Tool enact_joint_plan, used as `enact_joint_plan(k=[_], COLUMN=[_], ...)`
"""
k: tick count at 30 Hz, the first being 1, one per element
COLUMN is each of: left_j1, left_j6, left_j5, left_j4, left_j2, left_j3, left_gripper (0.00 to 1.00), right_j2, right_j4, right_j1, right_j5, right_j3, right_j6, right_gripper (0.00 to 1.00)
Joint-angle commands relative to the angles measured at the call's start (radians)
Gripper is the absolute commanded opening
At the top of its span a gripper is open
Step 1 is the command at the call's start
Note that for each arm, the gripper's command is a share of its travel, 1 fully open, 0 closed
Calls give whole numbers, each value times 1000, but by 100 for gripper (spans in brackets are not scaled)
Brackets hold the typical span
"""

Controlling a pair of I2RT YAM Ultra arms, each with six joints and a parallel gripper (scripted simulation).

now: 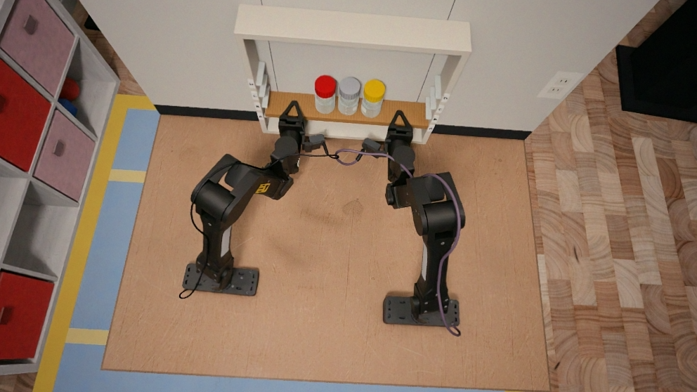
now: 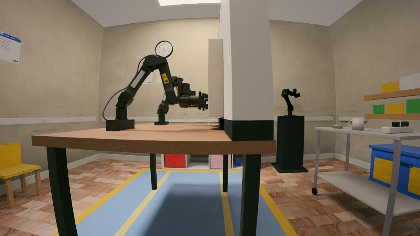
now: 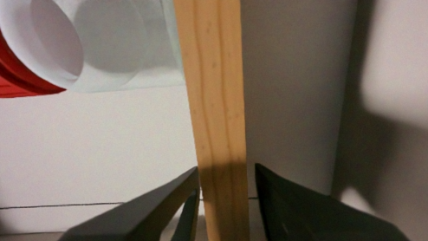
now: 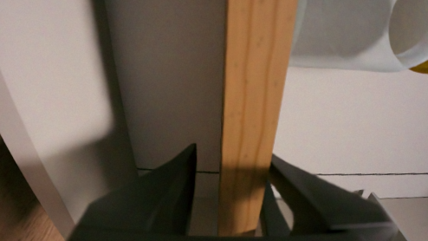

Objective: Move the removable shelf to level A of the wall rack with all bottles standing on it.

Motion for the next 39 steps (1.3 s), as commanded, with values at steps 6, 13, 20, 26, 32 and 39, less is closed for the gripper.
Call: enact_joint_plan(k=[6,13,20,26,32,39], left_j1=[5,5,5,5,3,-10], left_j6=[5,5,5,5,5,5], left_j5=[4,4,4,4,2,-10], left_j4=[4,4,4,4,6,20], left_j2=[6,6,6,6,3,-16], left_j3=[8,8,8,8,4,-28], left_gripper=[53,67,80,93,100,100], right_j2=[-3,-3,-3,-3,-5,-23], right_j4=[-4,-4,-4,-4,-1,19], right_j1=[-8,-8,-8,-8,-7,-1], right_j5=[-9,-9,-9,-9,-8,-3], right_j3=[20,20,20,20,15,-23], right_j6=[2,2,2,2,3,3], right_gripper=[53,67,80,93,100,100])
